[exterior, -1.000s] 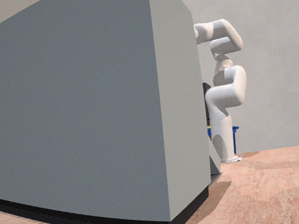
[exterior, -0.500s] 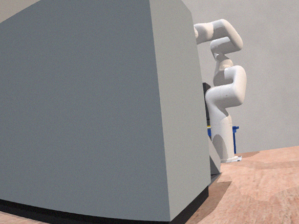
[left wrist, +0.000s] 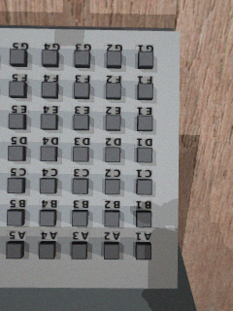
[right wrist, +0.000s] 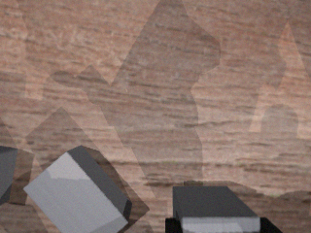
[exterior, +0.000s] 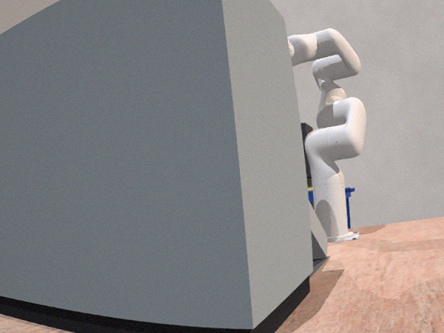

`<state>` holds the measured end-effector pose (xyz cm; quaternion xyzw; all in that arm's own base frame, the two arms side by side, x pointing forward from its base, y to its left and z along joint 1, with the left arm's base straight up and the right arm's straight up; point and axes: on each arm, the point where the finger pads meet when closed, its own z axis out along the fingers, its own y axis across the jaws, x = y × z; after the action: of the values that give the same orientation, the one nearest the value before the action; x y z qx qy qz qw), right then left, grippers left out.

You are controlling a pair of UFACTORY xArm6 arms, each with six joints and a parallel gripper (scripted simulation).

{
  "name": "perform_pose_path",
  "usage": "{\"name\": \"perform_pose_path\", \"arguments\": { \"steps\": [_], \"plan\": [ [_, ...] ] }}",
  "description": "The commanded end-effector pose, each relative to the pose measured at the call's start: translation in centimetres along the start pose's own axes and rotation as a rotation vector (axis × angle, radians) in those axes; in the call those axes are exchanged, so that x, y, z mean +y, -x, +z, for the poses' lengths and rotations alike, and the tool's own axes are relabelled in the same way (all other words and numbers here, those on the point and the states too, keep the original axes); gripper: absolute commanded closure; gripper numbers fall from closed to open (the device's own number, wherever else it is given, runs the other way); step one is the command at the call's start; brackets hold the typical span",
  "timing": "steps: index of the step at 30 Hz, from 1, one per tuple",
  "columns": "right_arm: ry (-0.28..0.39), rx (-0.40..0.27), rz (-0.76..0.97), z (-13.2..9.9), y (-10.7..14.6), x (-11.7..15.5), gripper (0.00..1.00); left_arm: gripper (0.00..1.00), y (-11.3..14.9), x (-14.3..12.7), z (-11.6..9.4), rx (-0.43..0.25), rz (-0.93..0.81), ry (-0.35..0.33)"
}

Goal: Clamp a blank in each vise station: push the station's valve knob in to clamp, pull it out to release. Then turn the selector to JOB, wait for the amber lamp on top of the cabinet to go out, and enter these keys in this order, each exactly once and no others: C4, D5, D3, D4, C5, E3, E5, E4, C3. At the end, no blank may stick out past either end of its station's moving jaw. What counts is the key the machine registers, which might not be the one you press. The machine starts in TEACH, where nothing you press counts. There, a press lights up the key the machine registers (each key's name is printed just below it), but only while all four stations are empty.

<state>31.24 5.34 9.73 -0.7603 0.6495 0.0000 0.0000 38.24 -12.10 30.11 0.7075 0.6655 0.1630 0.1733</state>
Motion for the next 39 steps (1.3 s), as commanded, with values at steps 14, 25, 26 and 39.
{"name": "perform_pose_path", "arguments": {
  "steps": [14,25,26,39],
  "plan": [
    [-0.004,0.0,-0.001,-13.5,0.0,0.0,1.0,0.0,0.0,0.2,-0.2,-0.001,-0.001,0.005],
    [-0.004,0.0,-0.026,-13.6,0.3,-0.2,1.0,0.0,0.0,0.2,-0.2,-0.001,-0.001,0.005],
    [-0.004,0.0,-0.032,-13.6,0.4,-0.2,1.0,0.0,0.0,0.2,-0.2,-0.001,-0.001,0.005],
    [-0.004,0.0,-0.151,-13.7,1.7,-1.0,1.0,0.0,0.0,0.2,-0.2,-0.001,-0.001,0.005]
  ]
}}
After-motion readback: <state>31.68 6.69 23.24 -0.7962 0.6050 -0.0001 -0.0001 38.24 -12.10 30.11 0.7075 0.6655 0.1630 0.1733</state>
